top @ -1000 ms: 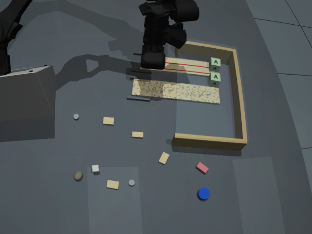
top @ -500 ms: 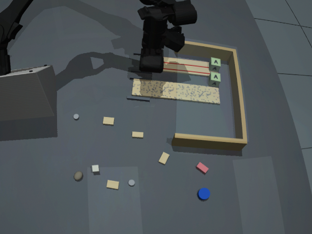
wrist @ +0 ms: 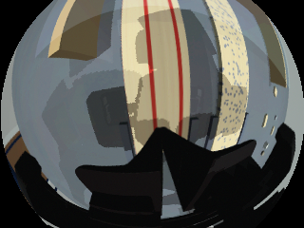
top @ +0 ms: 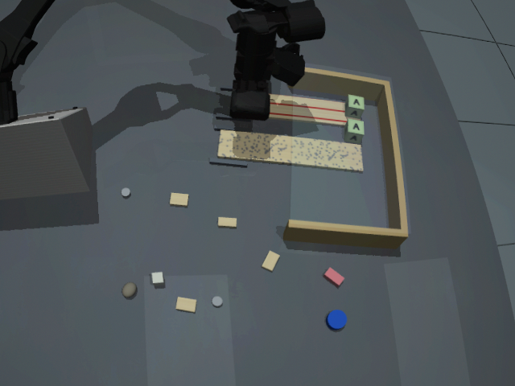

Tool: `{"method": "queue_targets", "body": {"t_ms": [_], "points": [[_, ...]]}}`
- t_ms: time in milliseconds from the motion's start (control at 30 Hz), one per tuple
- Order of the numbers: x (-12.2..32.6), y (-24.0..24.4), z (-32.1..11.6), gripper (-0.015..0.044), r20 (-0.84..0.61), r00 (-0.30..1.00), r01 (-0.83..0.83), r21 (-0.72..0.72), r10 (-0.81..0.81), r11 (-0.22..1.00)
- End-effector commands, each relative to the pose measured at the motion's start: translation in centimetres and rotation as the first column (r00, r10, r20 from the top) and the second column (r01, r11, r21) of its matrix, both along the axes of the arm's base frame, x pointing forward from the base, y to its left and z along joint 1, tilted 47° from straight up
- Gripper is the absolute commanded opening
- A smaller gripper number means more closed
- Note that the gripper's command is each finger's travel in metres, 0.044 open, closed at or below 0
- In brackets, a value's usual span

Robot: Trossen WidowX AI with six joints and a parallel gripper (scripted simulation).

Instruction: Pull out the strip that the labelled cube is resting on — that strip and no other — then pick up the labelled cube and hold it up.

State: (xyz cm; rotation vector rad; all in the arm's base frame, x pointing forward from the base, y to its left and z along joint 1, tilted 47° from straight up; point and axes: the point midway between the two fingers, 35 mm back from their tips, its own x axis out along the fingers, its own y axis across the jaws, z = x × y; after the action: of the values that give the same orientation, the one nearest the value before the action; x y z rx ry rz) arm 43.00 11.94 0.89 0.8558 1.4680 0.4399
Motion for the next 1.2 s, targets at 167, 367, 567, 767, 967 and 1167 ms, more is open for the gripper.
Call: {"method": "queue_targets", "body": {"t_ms": [167,367,567,767,967,1167], "points": [[0.01,0.06,-0.13,0.0,-0.002,1.0,0.002,-0.004,-0.002,1.0],[0.02,0.1,-0.17,0.0,-0.002,1.0,0.002,-0.004,-0.002,1.0],[0.04,0.14,-0.21,0.0,-0.002,1.0,0.002,-0.004,-0.002,1.0],[0.07,0.17,-0.26,0.0,-0.002,1.0,0.002,-0.004,-0.002,1.0],[0.09,0.21,-0.3,0.0,-0.002,1.0,0.002,-0.004,-0.002,1.0],[-0.54,0.39,-0.22,0.0,-0.002,1.0,0.002,-0.004,-0.002,1.0]]}}
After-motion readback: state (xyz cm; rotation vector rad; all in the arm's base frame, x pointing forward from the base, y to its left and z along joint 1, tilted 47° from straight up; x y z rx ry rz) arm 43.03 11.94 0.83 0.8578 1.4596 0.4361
